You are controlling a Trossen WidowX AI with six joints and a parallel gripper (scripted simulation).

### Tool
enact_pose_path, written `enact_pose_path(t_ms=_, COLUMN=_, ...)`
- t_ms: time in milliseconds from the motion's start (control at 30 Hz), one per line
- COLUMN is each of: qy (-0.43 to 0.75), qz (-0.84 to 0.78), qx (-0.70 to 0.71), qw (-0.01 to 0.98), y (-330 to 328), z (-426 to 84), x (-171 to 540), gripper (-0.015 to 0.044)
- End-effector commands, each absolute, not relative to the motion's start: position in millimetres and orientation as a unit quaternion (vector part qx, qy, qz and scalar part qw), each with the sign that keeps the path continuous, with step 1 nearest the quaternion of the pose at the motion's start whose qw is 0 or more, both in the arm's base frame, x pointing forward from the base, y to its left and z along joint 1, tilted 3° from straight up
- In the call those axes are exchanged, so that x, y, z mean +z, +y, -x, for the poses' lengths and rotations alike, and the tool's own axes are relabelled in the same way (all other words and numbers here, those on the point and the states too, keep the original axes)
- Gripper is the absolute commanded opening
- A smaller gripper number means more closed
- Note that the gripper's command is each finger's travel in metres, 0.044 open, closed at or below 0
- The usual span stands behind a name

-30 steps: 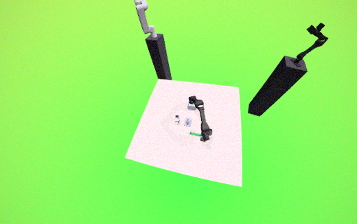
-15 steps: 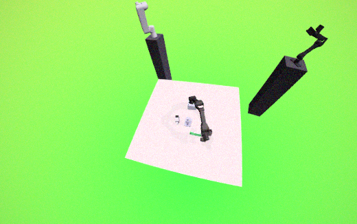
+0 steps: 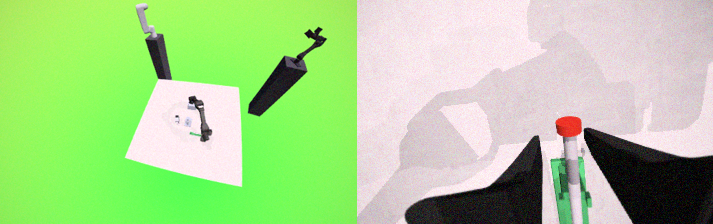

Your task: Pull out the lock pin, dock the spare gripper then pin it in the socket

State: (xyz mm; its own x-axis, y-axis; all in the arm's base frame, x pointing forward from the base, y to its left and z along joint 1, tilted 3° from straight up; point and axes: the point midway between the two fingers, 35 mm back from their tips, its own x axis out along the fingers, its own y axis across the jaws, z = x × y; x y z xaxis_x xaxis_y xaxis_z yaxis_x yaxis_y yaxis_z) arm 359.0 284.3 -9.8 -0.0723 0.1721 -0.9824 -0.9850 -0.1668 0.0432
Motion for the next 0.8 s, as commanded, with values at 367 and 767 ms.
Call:
enact_pose_path(t_ms=367, qy=0.433, qz=0.475, qx=0.597, qw=0.480, y=280.0, z=-354.4, x=13.3, gripper=0.0200)
enact_pose_path(t_ms=767, qy=0.441, qz=0.473, qx=0.598, qw=0.473, y=275.7, z=-349.6, x=32.1, gripper=0.0200)
